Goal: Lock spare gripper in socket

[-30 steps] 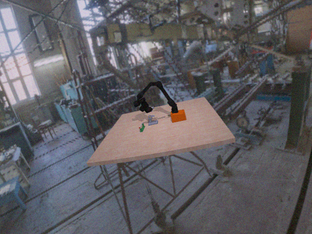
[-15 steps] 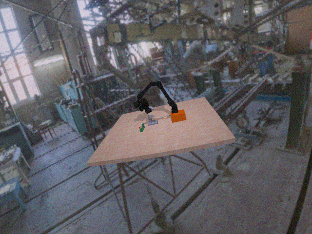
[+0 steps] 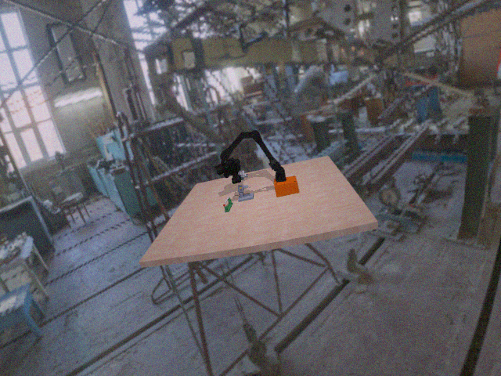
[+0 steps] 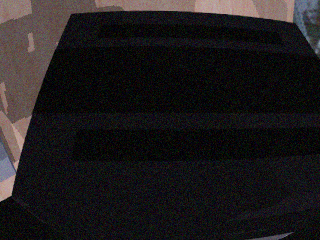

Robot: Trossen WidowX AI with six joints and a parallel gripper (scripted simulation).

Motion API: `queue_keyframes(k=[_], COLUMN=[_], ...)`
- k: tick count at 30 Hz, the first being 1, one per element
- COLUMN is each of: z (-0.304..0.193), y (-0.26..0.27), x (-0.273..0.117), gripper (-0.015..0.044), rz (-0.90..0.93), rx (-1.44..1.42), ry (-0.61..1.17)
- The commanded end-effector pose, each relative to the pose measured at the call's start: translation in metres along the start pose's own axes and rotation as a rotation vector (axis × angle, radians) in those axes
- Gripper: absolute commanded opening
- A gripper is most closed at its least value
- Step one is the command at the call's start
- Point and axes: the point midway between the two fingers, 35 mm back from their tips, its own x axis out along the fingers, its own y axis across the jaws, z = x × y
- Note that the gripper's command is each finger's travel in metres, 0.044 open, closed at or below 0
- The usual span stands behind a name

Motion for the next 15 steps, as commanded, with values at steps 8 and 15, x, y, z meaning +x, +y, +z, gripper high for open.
queue_keyframes(k=[8,15], z=[-0.007,-0.01], y=[0.005,0.008], x=[-0.009,-0.015], gripper=[0.0,0.0], rz=[-0.049,-0.071], rx=[0.197,0.333], ry=[-0.025,-0.049])
